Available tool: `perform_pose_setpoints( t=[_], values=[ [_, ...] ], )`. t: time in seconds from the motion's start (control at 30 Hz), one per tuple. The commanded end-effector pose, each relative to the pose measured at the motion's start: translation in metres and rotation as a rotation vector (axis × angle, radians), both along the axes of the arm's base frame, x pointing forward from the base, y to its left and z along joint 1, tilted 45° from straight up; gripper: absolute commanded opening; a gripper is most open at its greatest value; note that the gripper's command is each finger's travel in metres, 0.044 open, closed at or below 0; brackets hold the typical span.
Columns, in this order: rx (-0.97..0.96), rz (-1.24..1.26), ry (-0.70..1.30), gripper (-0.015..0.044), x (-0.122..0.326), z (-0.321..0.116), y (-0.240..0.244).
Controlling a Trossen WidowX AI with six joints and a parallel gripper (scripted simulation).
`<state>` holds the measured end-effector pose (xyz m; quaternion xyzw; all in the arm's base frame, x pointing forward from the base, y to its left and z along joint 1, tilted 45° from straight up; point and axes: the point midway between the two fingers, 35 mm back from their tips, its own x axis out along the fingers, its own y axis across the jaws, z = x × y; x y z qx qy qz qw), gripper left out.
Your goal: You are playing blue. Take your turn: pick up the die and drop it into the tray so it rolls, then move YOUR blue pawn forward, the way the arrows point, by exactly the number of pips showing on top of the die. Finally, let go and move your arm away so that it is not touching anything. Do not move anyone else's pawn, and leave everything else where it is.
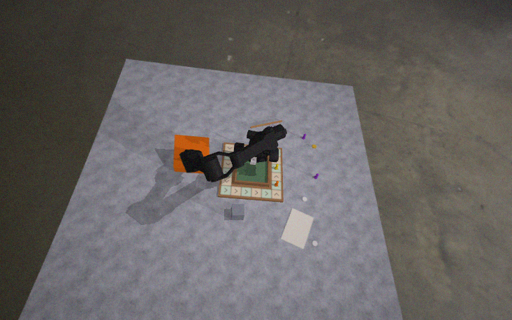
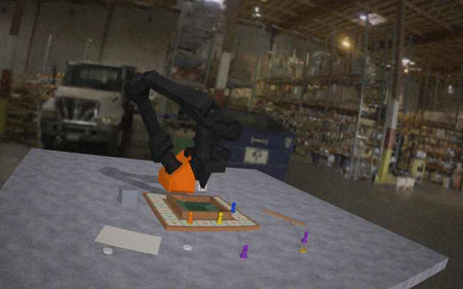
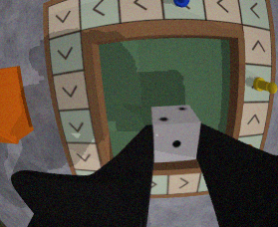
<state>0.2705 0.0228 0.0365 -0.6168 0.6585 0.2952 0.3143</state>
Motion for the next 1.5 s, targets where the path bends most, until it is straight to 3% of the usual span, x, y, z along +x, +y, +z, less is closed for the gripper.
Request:
perform_pose_setpoints(
  t=[0.0, 0.67, 0.8, 1.0, 1.47],
  values=[
    [0.108, -0.021, 0.028, 0.0000, -0.004, -0.004, -0.003],
    [0.733, 0.036, -0.055, 0.0000, -0.008, -0.009, -0.006],
    [0.751, 0.043, -0.064, 0.0000, -0.007, -0.006, -0.006],
    [0.751, 0.043, -0.065, 0.0000, 0.004, 0.033, -0.003],
    [0.751, 0.043, -0.065, 0.0000, 0.002, 0.032, -0.003]
  ],
)
